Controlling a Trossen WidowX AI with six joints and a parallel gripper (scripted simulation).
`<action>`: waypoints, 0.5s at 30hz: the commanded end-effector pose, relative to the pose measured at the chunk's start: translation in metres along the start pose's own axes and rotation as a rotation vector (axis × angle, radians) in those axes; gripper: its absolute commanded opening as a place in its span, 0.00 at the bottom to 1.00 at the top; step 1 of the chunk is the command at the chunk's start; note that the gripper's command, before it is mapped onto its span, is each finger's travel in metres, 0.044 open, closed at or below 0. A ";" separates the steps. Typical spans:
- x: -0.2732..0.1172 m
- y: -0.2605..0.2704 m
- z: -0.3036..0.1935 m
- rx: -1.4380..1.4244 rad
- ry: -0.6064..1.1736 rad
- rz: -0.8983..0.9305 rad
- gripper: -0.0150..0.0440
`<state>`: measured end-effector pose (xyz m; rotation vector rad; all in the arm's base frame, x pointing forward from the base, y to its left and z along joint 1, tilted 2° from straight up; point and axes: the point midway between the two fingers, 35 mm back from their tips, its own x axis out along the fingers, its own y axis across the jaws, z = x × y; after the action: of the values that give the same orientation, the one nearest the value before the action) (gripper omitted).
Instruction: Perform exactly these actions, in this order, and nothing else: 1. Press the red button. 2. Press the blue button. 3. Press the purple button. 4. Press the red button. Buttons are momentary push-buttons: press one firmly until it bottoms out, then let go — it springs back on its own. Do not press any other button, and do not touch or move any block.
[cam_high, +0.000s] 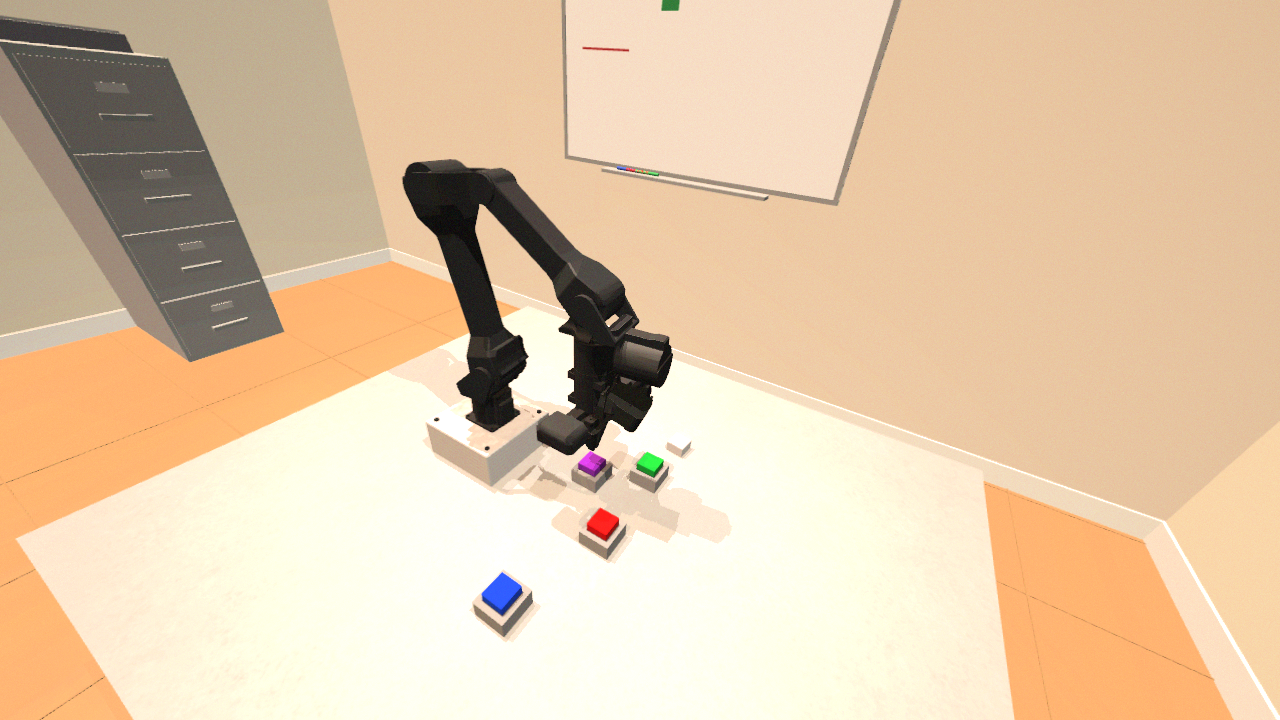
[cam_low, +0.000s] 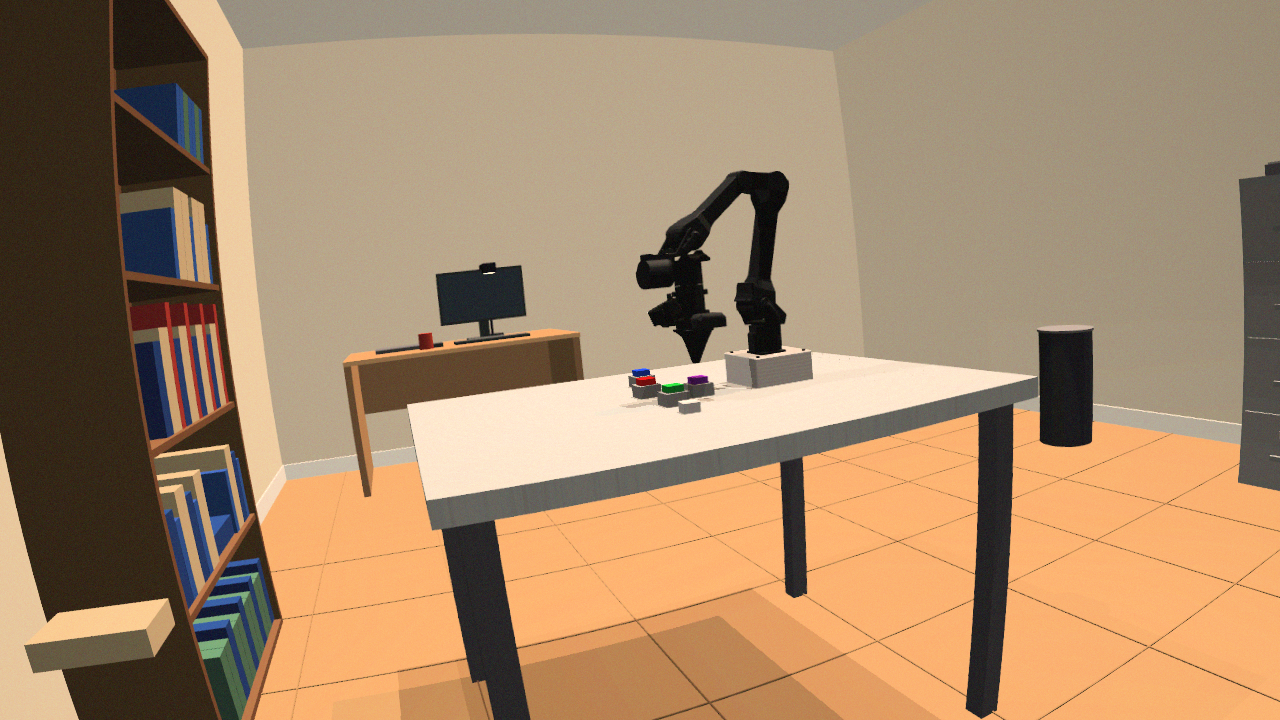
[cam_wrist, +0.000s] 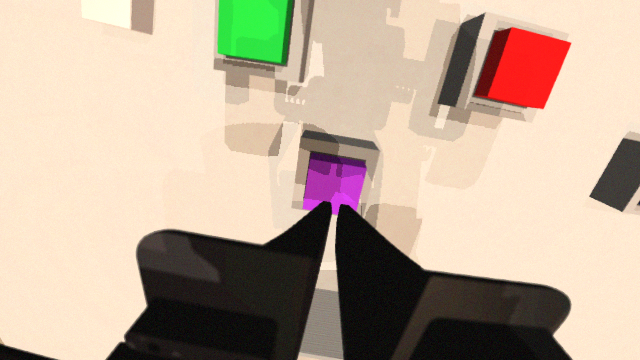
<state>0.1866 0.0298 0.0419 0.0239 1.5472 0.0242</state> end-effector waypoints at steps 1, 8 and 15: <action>0.007 0.000 0.000 0.003 0.001 -0.001 0.29; 0.019 0.000 0.000 0.003 0.001 -0.001 0.29; 0.030 0.000 0.000 0.003 0.001 -0.001 0.29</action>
<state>0.1878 0.0307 0.0174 0.0241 1.5457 0.0244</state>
